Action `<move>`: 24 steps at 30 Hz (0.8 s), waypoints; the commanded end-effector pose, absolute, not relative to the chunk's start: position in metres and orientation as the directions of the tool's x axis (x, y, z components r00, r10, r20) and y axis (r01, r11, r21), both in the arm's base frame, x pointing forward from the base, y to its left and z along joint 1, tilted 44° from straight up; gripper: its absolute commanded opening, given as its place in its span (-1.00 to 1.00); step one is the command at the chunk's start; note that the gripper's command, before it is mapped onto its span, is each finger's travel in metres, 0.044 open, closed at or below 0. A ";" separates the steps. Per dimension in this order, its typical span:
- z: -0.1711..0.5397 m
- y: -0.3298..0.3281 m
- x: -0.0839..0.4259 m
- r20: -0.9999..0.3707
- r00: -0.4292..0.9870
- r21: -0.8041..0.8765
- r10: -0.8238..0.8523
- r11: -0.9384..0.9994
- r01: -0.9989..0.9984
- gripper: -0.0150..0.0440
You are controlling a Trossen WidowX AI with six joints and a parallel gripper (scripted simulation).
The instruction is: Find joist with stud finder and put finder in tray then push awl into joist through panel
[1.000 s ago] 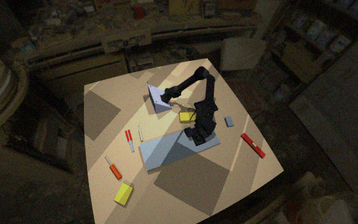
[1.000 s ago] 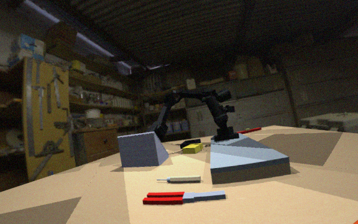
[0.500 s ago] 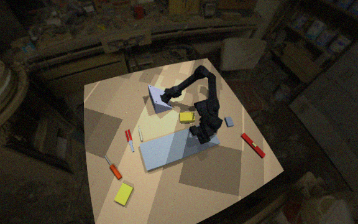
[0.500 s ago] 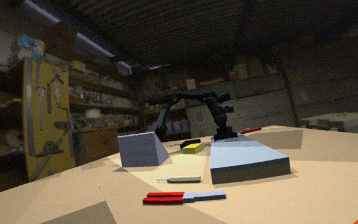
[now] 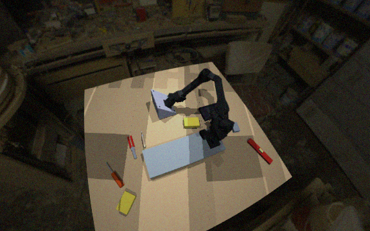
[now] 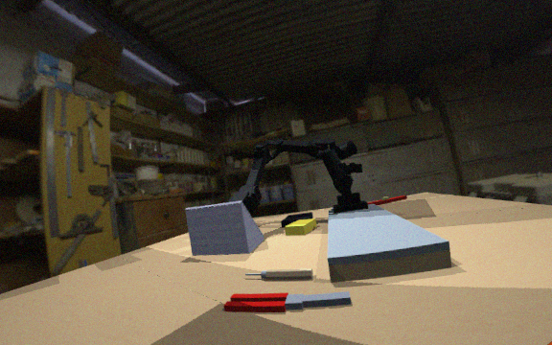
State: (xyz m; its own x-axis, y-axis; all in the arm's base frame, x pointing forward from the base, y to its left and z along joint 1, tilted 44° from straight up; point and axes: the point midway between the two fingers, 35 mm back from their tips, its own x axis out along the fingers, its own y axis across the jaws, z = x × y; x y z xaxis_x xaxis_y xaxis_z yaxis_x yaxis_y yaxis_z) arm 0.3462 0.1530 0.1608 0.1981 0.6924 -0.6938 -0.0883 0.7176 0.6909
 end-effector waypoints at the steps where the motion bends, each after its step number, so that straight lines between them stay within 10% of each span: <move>1: 0.165 0.158 0.345 -0.693 0.196 0.691 0.694 0.717 -0.093 -0.49; 24: 0.142 0.135 0.348 -0.694 0.196 0.690 0.693 0.718 -0.093 -0.49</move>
